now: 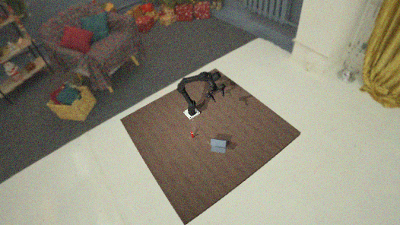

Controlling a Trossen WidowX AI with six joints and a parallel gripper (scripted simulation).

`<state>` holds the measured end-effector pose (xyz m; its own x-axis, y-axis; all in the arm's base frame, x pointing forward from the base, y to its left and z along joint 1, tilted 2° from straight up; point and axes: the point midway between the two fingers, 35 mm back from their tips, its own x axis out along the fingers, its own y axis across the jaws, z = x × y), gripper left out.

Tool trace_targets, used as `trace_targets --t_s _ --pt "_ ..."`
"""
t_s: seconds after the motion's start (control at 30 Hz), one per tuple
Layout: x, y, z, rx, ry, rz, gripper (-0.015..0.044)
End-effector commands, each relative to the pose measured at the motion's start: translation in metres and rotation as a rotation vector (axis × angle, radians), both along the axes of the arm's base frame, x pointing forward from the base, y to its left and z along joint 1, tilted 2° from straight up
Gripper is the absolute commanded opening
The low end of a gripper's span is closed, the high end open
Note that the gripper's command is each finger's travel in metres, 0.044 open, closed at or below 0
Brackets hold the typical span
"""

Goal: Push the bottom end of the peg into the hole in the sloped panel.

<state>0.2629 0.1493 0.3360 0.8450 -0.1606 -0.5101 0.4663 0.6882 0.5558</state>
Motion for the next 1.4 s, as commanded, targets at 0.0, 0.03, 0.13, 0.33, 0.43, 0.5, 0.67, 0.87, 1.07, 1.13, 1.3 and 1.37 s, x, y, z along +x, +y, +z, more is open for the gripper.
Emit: trace_targets --t_s 0.0,0.03,0.13,0.33,0.43,0.5,0.67,0.87,1.07,1.13,1.3,1.37 --pt "0.008 -0.008 -0.013 -0.026 0.048 -0.024 0.0440" --pt "0.010 -0.010 -0.015 -0.028 0.056 -0.030 0.0440" --pt "0.015 -0.017 -0.021 -0.035 0.081 -0.049 0.0440" --pt "0.024 -0.032 -0.032 -0.044 0.130 -0.089 0.0440" --pt "0.028 -0.040 -0.038 -0.046 0.155 -0.110 0.0440" --pt "0.031 -0.045 -0.042 -0.047 0.172 -0.123 0.0440" --pt "0.036 -0.059 -0.052 -0.047 0.214 -0.158 0.0440" --pt "0.042 -0.076 -0.063 -0.040 0.262 -0.201 0.0440" --pt "0.045 -0.094 -0.074 -0.028 0.309 -0.243 0.0440" --pt "0.046 -0.100 -0.078 -0.024 0.324 -0.257 0.0440" --pt "0.048 -0.115 -0.087 -0.011 0.364 -0.292 0.0440" --pt "0.048 -0.121 -0.090 -0.006 0.379 -0.306 0.0440"
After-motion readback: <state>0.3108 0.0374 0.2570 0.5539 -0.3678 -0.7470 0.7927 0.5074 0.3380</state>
